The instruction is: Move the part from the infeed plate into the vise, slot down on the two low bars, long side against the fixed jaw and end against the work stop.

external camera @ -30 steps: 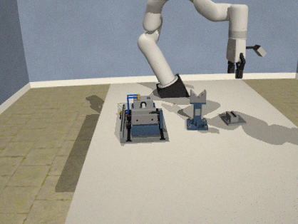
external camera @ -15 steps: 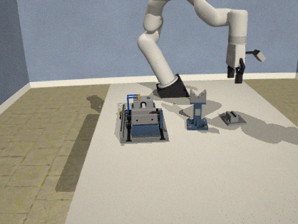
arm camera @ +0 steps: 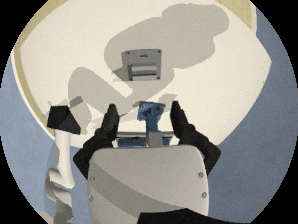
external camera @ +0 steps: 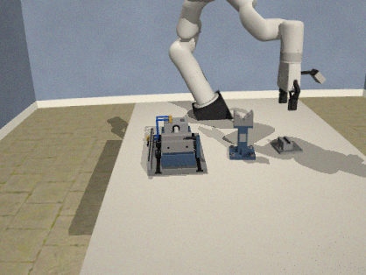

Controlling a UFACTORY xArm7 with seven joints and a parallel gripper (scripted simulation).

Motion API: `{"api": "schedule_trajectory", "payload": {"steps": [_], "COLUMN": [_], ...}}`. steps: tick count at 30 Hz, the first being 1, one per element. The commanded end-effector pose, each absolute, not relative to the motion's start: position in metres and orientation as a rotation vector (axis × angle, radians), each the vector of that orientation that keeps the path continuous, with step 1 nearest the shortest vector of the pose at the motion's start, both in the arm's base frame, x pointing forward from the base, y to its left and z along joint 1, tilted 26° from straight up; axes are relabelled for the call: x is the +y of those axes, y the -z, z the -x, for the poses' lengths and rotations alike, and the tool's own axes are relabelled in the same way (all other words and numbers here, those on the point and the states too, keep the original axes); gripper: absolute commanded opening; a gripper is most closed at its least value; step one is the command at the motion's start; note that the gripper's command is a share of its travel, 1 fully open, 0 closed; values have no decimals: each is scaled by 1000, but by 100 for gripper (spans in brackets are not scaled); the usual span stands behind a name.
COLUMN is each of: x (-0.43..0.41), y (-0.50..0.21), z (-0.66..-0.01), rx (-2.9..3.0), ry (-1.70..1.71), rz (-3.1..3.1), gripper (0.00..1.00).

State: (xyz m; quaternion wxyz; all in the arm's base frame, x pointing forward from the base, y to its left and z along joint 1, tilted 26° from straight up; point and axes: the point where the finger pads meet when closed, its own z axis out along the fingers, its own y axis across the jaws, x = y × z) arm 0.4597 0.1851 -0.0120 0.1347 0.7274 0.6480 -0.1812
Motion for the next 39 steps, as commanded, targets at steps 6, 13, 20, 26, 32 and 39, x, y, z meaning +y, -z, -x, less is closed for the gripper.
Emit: {"api": "schedule_trajectory", "payload": {"steps": [6,13,20,26,32,39], "x": [178,171,163,158,152,146], "y": [29,45,62,71,85,97], "z": [-460,-458,-457,-456,-455,-454], "rx": [1880,1880,1880,1880,1880,1880], "ry": [517,517,517,517,517,517], "rz": [-2108,-2108,-2108,-2108,-2108,-2108], "gripper": [89,89,89,89,89,89]}}
